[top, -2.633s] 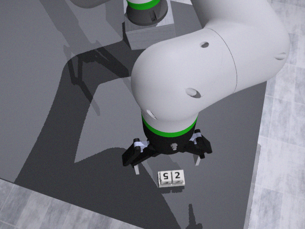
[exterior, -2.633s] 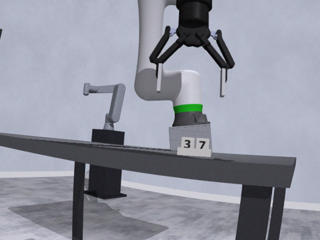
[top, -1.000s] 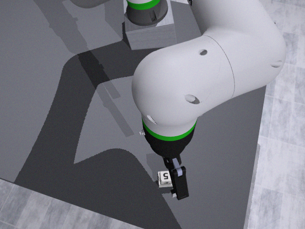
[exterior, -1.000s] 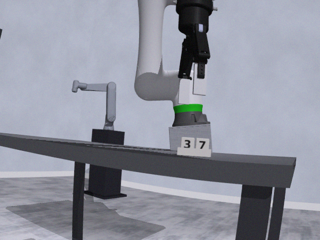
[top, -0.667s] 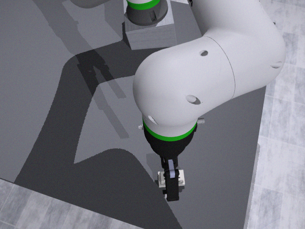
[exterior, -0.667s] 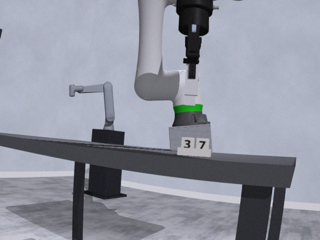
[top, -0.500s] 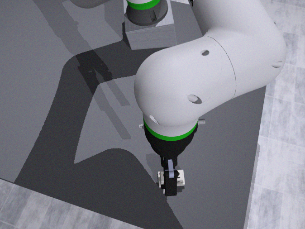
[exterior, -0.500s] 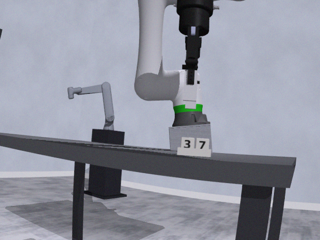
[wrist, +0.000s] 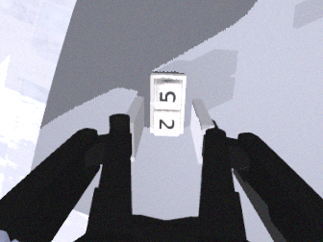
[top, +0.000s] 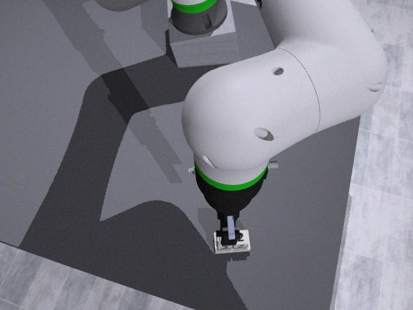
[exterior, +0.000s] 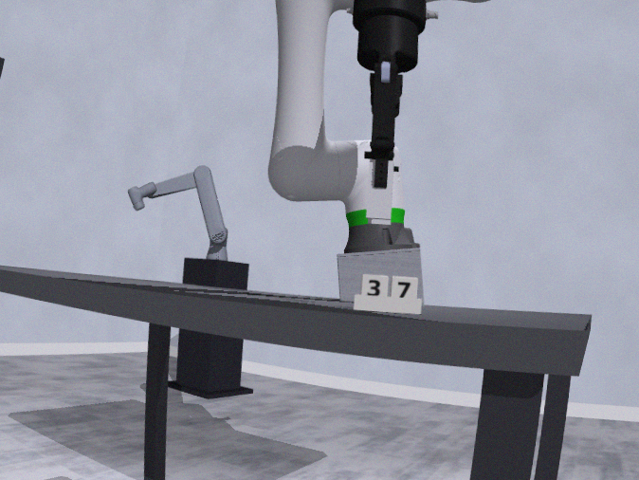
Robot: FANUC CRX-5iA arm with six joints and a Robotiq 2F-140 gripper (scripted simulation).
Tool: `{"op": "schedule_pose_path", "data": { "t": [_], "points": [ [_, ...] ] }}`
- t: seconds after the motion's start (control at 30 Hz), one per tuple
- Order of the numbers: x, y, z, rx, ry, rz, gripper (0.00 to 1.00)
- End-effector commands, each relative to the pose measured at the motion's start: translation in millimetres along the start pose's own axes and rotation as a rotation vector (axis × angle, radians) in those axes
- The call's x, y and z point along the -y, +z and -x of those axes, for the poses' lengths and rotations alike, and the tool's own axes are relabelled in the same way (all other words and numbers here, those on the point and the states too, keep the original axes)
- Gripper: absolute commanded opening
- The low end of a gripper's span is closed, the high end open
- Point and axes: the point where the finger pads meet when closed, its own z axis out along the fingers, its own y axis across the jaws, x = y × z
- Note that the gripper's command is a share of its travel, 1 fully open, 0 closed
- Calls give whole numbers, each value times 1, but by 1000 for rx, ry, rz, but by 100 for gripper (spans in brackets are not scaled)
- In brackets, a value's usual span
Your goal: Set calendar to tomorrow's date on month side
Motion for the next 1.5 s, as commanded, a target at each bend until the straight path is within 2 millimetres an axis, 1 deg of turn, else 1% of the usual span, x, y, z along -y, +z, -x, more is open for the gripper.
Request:
{"op": "schedule_pose_path", "data": {
  "t": [0.0, 0.83, 1.17, 1.47],
  "points": [
    [0, 0, 0, 0, 0, 0, 35],
    [0, 1, 0, 0, 0, 0, 35],
    [0, 7, 0, 0, 0, 0, 35],
    [0, 19, 0, 0, 0, 0, 35]
  ]
}}
